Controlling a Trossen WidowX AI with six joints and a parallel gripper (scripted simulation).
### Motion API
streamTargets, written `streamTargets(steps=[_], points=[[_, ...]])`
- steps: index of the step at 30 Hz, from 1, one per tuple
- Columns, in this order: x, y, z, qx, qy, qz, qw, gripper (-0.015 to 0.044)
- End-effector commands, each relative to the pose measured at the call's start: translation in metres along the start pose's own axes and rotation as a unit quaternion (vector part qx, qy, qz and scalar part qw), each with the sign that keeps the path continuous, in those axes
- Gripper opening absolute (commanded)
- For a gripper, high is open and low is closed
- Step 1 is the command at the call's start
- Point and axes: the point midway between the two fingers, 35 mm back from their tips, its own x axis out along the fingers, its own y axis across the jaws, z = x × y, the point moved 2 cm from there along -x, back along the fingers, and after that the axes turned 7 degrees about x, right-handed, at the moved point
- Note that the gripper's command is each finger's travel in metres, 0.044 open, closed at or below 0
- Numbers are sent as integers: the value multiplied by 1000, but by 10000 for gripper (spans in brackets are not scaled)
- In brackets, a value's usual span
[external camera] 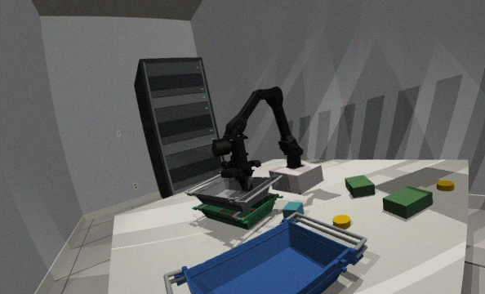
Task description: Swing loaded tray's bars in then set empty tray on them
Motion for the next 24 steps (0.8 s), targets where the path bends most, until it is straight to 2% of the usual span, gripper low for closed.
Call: streamTargets(steps=[1,3,24], points=[[7,-6,0,0,-1,-17,1000,0],[7,-6,0,0,-1,-17,1000,0],[7,-6,0,0,-1,-17,1000,308]])
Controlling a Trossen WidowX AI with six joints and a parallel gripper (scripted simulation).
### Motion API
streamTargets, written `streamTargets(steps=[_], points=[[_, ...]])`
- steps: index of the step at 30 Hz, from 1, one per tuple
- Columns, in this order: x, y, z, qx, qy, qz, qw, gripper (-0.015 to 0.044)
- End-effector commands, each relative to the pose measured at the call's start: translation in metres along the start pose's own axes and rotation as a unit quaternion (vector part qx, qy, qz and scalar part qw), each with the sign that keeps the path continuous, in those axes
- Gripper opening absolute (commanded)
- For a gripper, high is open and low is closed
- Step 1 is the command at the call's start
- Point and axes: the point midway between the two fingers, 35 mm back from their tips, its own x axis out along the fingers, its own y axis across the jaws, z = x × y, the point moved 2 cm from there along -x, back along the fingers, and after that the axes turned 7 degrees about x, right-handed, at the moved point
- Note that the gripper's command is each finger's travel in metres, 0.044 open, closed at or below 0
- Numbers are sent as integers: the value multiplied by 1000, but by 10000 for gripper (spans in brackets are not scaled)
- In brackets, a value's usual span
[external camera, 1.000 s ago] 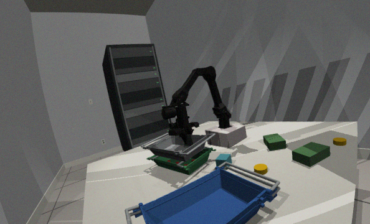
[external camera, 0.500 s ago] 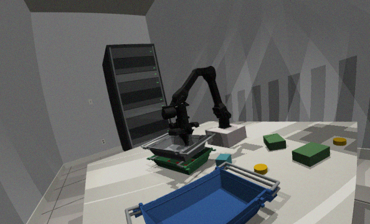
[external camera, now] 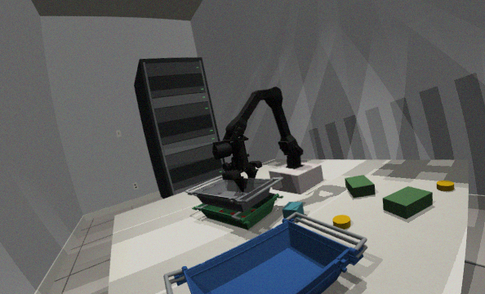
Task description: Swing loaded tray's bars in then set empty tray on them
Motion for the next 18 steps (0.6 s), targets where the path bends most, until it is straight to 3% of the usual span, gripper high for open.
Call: streamTargets(steps=[1,9,18], points=[[1,-1,0,-1,-1,-4,1000,323],[1,-1,0,-1,-1,-4,1000,440],[-6,1,0,0,0,-1,1000,440]])
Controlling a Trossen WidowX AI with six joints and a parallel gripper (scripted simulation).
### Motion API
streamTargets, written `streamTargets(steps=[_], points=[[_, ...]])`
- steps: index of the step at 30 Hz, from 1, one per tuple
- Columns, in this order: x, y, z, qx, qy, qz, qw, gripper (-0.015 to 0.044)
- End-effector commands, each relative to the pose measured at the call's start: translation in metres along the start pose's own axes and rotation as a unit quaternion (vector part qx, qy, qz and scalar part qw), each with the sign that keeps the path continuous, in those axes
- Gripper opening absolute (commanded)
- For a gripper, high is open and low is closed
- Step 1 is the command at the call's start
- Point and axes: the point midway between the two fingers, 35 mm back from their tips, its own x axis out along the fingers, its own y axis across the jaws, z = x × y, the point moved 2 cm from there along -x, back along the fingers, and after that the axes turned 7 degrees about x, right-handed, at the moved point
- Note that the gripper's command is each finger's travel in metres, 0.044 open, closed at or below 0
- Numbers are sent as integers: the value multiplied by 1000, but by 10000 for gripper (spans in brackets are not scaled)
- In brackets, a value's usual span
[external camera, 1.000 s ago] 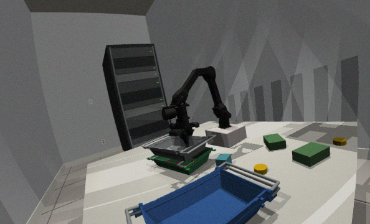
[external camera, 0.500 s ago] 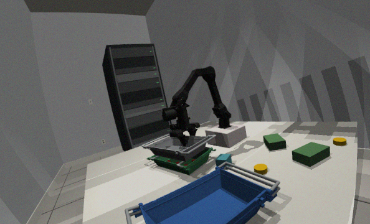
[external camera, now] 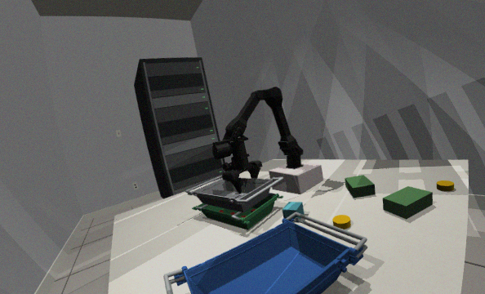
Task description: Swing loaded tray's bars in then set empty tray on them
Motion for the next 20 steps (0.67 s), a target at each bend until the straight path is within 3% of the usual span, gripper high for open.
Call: streamTargets(steps=[1,16,20], points=[[-9,2,0,0,0,1,1000,440],[-105,2,0,-1,-2,-1,1000,440],[-110,1,0,-1,-2,-1,1000,440]])
